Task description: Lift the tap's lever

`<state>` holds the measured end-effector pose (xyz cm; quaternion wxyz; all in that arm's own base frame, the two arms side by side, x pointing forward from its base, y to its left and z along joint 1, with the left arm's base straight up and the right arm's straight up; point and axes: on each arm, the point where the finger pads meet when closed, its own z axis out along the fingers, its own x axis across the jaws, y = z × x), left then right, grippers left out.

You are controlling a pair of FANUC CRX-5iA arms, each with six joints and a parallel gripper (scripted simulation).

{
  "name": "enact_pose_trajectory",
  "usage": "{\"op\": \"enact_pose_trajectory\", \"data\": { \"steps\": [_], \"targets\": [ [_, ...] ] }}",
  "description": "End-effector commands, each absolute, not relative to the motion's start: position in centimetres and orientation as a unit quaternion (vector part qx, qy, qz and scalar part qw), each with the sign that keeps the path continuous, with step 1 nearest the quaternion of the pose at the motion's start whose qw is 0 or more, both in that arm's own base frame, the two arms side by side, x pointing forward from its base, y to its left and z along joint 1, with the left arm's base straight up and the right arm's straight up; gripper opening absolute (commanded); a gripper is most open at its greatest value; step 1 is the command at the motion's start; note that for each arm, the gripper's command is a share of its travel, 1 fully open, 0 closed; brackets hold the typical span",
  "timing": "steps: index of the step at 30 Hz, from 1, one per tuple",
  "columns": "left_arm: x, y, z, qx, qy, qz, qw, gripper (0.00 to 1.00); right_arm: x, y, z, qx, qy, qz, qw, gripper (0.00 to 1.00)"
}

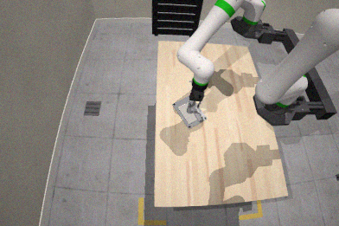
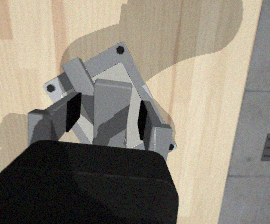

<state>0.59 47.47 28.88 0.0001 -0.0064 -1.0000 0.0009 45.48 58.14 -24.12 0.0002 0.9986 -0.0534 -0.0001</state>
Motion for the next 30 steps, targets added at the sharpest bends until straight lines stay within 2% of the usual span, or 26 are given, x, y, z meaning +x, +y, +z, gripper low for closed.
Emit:
{"op": "enact_pose_trajectory", "data": {
  "steps": [1,23,24,30],
  "targets": [
    [0.6,47.5,29.0,-0.006,-1.0,0.0,0.0,1.0,45.6,58.2,-23.0,0.999,-0.054,0.001,-0.001,1.0],
    [0.6,47.5,29.0,-0.006,-1.0,0.0,0.0,1.0,45.6,58.2,-20.7,0.999,-0.054,0.001,-0.001,1.0],
    [0.6,47.5,29.0,-0.006,-1.0,0.0,0.0,1.0,45.6,58.2,-20.7,0.999,-0.054,0.001,-0.001,0.0],
    [0.6,47.5,29.0,-0.006,-1.0,0.0,0.0,1.0,45.6,58.2,-20.7,0.999,-0.054,0.001,-0.001,0.0]
  ]
}}
